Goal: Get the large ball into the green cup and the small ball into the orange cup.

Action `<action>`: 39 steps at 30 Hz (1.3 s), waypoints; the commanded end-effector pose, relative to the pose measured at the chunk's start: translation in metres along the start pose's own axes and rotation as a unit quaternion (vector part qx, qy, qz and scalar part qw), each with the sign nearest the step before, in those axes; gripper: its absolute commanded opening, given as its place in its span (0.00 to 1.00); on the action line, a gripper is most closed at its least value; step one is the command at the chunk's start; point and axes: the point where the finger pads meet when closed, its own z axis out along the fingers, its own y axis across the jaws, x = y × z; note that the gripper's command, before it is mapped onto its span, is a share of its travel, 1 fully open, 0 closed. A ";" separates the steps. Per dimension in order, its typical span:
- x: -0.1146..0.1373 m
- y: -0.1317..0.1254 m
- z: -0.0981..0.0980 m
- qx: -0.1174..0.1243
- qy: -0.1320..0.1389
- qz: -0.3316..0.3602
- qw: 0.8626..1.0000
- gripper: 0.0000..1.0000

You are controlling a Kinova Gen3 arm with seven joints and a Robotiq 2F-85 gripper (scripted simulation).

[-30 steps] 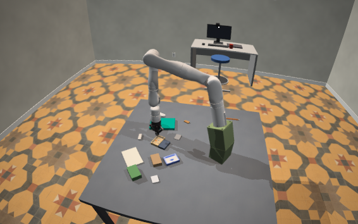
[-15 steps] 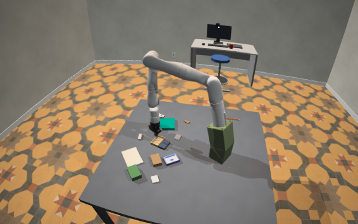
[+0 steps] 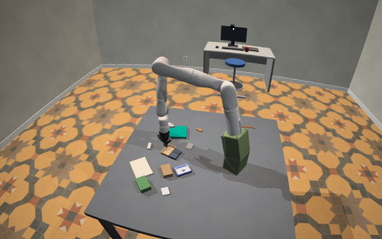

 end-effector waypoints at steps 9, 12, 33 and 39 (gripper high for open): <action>0.000 0.000 0.006 -0.001 -0.001 -0.004 1.000 0.00; -0.001 -0.001 0.008 0.001 -0.001 -0.004 1.000 0.00; -0.001 -0.001 0.025 0.001 -0.002 -0.004 1.000 0.00; -0.001 0.000 0.025 0.000 -0.001 -0.004 1.000 0.00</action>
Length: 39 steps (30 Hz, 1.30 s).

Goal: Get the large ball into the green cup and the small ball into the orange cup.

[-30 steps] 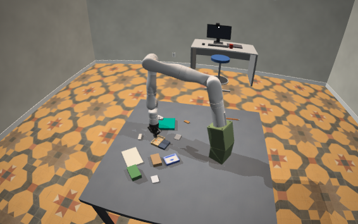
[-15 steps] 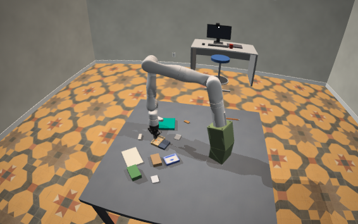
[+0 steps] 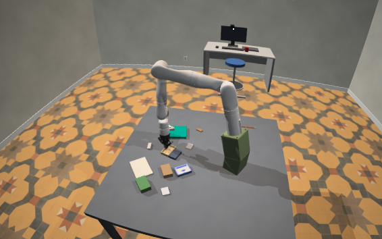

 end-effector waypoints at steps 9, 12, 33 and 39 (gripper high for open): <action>0.000 -0.002 0.001 0.000 -0.001 -0.003 1.000 0.00; 0.000 -0.004 0.001 -0.001 0.000 -0.003 1.000 0.00; 0.000 -0.034 0.001 -0.001 0.000 -0.004 1.000 0.00; -0.001 -0.043 0.001 -0.001 0.000 -0.005 1.000 0.00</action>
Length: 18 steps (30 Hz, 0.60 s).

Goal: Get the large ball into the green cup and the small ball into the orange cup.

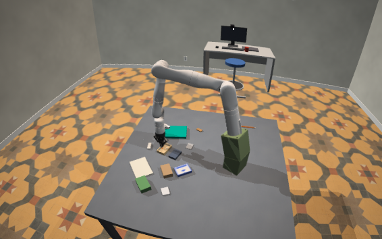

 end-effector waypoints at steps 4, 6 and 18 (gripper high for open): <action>0.001 -0.005 0.001 -0.003 0.000 -0.004 1.000 0.00; 0.001 -0.006 0.001 -0.003 0.000 -0.004 1.000 0.00; 0.002 -0.008 0.001 -0.004 0.001 -0.004 1.000 0.00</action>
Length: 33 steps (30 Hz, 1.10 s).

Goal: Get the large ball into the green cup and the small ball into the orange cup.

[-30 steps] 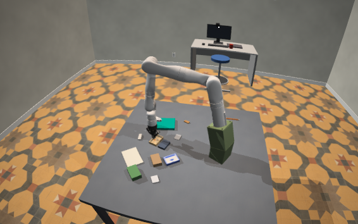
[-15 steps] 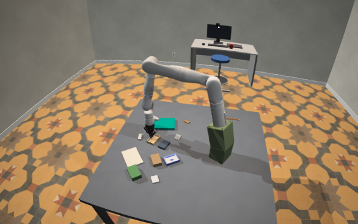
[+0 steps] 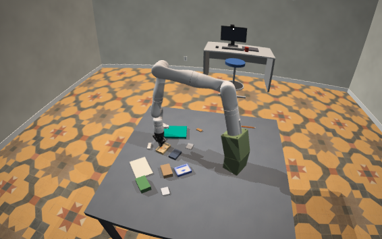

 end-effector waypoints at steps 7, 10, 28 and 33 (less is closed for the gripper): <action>0.002 0.003 -0.003 -0.005 0.001 -0.004 1.000 0.00; 0.001 0.002 -0.008 -0.004 0.001 -0.004 1.000 0.00; 0.001 0.002 -0.047 -0.004 0.000 -0.004 1.000 0.00; 0.001 0.002 -0.053 -0.004 0.000 -0.004 1.000 0.00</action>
